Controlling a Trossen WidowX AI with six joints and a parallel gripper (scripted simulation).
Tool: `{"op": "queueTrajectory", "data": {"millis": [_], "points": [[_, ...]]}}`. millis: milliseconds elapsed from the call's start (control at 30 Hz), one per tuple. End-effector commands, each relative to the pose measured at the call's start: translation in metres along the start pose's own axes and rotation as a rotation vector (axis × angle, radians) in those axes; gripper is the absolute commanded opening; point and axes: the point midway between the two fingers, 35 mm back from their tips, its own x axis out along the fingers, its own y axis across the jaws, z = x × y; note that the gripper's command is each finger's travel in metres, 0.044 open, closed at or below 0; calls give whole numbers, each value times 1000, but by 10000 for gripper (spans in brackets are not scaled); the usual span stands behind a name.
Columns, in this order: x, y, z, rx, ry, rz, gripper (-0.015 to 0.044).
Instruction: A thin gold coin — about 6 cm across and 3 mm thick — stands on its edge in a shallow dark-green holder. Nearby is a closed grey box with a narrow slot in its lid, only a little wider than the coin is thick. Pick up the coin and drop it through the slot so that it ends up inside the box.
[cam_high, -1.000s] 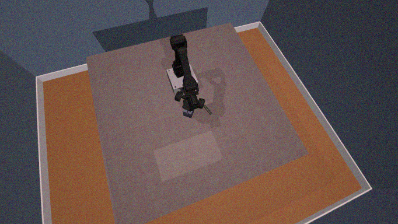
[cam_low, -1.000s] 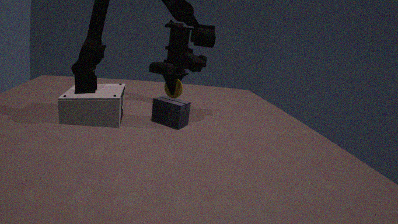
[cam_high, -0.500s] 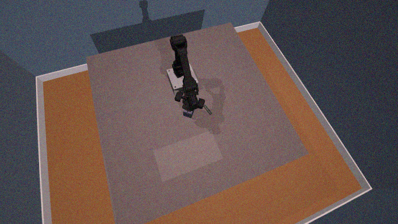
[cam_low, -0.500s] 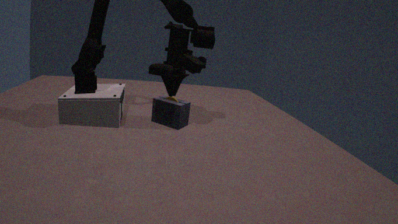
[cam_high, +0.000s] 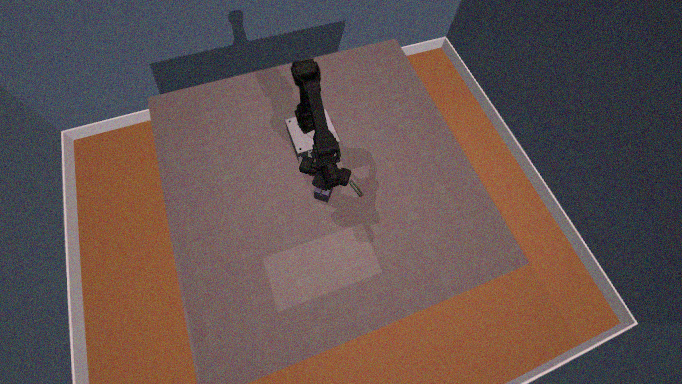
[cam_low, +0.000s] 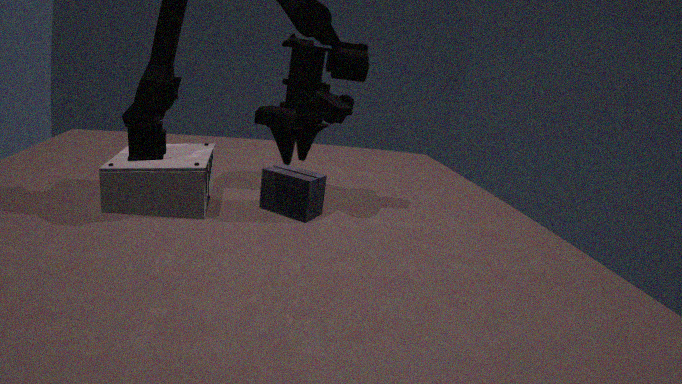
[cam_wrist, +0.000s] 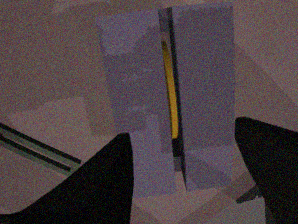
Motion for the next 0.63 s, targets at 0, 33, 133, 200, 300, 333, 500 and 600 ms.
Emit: {"op": "queueTrajectory", "data": {"millis": [0,33,133,200,300,333,500,600], "points": [[-12,1,1,0,-5,3,318],[-13,1,1,0,-5,3,344],[-23,1,1,0,-5,3,423],[-48,-1,-1,0,-5,3,440],[-58,-2,-3,0,-4,3,440],[-58,-2,-3,0,-4,3,440],[-58,-2,-3,0,-4,3,440],[-58,-2,-3,0,-4,3,440]]}}
